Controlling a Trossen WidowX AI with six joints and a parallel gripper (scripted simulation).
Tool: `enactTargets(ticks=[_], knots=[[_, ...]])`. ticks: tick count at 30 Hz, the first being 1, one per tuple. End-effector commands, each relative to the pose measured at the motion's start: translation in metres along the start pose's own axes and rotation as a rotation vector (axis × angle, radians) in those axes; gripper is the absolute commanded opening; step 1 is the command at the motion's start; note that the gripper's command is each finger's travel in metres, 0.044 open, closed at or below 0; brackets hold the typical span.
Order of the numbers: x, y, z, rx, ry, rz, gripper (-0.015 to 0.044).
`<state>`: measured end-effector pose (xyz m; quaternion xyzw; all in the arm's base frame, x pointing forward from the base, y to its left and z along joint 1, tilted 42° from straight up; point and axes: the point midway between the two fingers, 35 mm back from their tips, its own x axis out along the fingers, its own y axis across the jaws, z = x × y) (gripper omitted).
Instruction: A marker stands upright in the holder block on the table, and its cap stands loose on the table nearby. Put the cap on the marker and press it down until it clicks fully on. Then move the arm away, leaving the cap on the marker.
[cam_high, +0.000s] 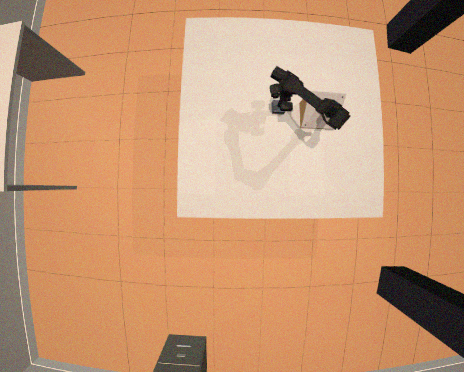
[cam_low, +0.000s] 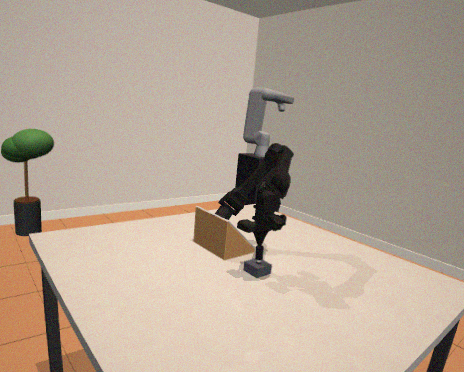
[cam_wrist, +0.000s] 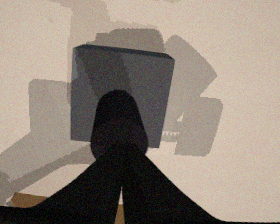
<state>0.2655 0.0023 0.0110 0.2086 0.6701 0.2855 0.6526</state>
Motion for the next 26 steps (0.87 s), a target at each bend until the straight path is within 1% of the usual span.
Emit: enactTargets(ticks=[1, 3, 5, 12, 26], knots=[[-0.034, -0.004, 0.004, -0.004, -0.01, -0.013, 0.0], [-0.064, -0.003, 0.003, -0.005, -0.007, -0.012, 0.0], [-0.083, -0.002, 0.001, -0.006, -0.005, -0.01, 0.0], [-0.086, -0.002, 0.001, -0.006, -0.005, -0.01, 0.0], [-0.086, -0.002, 0.001, -0.006, -0.005, -0.01, 0.0368]])
